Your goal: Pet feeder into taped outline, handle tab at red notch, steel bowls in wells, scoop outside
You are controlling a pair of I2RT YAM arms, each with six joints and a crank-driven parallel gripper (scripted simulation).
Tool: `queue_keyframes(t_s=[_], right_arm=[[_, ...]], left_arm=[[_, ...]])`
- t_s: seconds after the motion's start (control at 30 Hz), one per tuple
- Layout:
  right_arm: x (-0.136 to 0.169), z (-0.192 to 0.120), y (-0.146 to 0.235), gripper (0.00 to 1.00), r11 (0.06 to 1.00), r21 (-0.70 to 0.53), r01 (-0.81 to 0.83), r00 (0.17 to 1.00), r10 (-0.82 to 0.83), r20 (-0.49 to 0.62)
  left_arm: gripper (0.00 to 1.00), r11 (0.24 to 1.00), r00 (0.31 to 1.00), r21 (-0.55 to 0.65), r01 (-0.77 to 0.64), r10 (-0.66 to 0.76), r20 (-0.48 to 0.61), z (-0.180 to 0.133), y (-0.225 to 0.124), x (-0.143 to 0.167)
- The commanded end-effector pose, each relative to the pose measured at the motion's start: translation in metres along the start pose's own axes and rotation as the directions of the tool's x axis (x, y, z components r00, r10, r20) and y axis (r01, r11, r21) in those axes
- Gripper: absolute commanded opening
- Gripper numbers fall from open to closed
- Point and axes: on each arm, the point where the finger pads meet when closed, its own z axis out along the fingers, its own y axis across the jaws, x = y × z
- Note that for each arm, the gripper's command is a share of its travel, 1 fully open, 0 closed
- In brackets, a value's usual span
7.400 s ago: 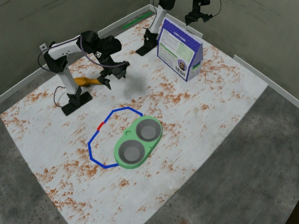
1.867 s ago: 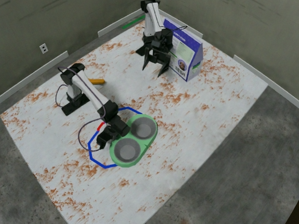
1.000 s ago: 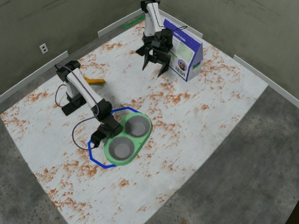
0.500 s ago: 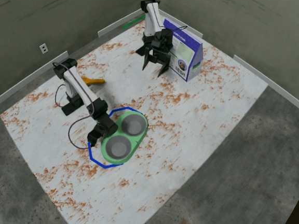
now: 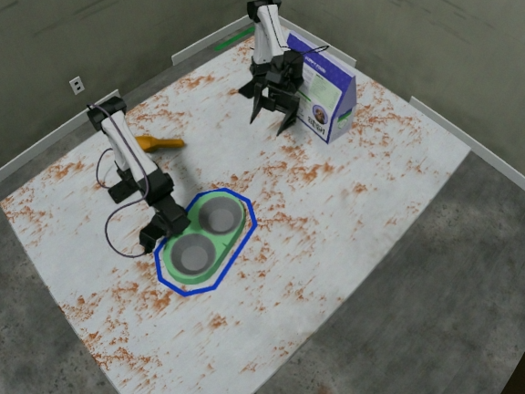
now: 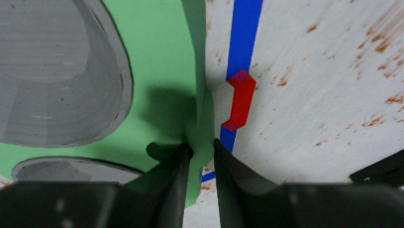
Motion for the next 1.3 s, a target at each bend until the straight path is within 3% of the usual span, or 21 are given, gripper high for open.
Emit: queue_keyframes(t_s=[0.0, 0.07, 0.13, 0.37, 0.5, 0.57, 0.73, 1.0, 1.07, 1.27], right_arm=[[-0.001, -0.001, -0.008, 0.12, 1.000, 0.013, 0.002, 1.000, -0.002, 0.003], [-0.001, -0.001, -0.008, 0.12, 1.000, 0.013, 0.002, 1.000, -0.002, 0.003], [-0.001, -0.001, -0.008, 0.37, 1.000, 0.013, 0.002, 1.000, -0.002, 0.002], [-0.006, -0.035, -0.003, 0.37, 0.999, -0.040, 0.009, 1.000, -0.008, 0.023], [-0.005, -0.037, 0.000, 0.37, 0.999, -0.037, 0.007, 1.000, -0.006, 0.022], [-0.006, -0.037, 0.007, 0.60, 1.000, -0.023, 0.018, 1.000, -0.017, 0.025], [-0.015, -0.041, 0.023, 0.60, 0.981, -0.103, 0.166, 0.980, -0.153, 0.129], [-0.014, -0.048, 0.024, 0.60, 0.794, -0.165, 0.584, 0.773, -0.484, 0.409], [-0.014, -0.048, 0.024, 0.60, 0.794, -0.165, 0.584, 0.773, -0.484, 0.409], [-0.003, -0.053, 0.021, 0.60, 0.555, -0.144, 0.819, 0.524, -0.624, 0.580]], left_arm=[[1.00, 1.000, 1.000, 0.008, 0.001, -0.001, -0.003, 0.002, -0.001, 0.002], [1.00, 1.000, 1.000, 0.008, 0.001, -0.001, -0.003, 0.002, -0.001, 0.002], [1.00, 1.000, 1.000, 0.008, 0.001, -0.001, -0.003, 0.002, -0.001, 0.002], [1.00, 1.000, 1.000, 0.008, 0.001, -0.001, -0.003, 0.002, -0.001, 0.002], [1.00, 1.000, 1.000, 0.008, 0.001, -0.001, -0.003, 0.002, -0.001, 0.002], [1.00, 1.000, 1.000, 0.008, 0.001, -0.001, -0.003, 0.002, -0.001, 0.002], [1.00, 1.000, 1.000, 0.008, 0.001, -0.001, -0.003, 0.002, -0.001, 0.002], [1.00, 1.000, 1.000, 0.008, 0.001, -0.001, -0.003, 0.002, -0.001, 0.002], [1.00, 1.000, 1.000, 0.008, 0.001, -0.001, -0.003, 0.002, -0.001, 0.002], [1.00, 1.000, 1.000, 0.008, 0.001, -0.001, -0.003, 0.002, -0.001, 0.002]])
